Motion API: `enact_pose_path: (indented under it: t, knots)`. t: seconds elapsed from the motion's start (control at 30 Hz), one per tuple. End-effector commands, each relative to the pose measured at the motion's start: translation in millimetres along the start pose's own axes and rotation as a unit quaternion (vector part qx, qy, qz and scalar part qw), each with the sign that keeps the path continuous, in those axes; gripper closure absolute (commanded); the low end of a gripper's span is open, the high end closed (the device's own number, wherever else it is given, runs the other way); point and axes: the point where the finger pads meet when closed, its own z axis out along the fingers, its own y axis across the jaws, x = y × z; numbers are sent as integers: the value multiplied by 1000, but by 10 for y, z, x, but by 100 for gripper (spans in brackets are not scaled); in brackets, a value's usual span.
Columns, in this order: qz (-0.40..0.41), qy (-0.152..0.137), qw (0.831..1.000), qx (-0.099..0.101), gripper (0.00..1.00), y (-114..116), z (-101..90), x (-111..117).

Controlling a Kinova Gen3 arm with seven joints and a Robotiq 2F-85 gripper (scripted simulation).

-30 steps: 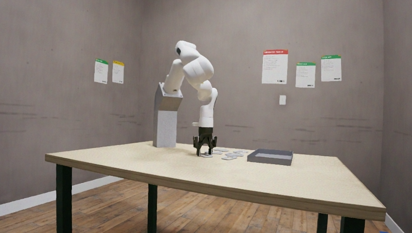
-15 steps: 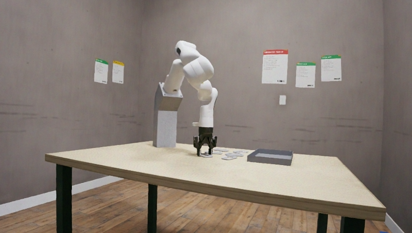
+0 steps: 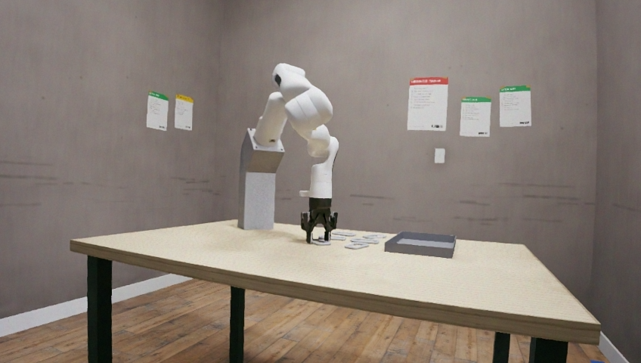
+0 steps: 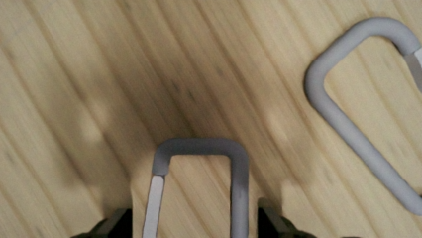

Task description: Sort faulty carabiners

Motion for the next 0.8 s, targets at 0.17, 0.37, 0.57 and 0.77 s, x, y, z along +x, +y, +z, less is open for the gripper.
enact_pose_path:
  t: [0.17, 0.37, 0.57, 0.77]
  knots:
    - [0, 0, 1000, 0, 25, 0, -2, -3]
    - [0, 0, 1000, 0, 29, 1, -3, -3]
    - [0, 0, 1000, 0, 29, 1, -3, -3]
    - [0, 0, 1000, 0, 29, 1, -3, -3]
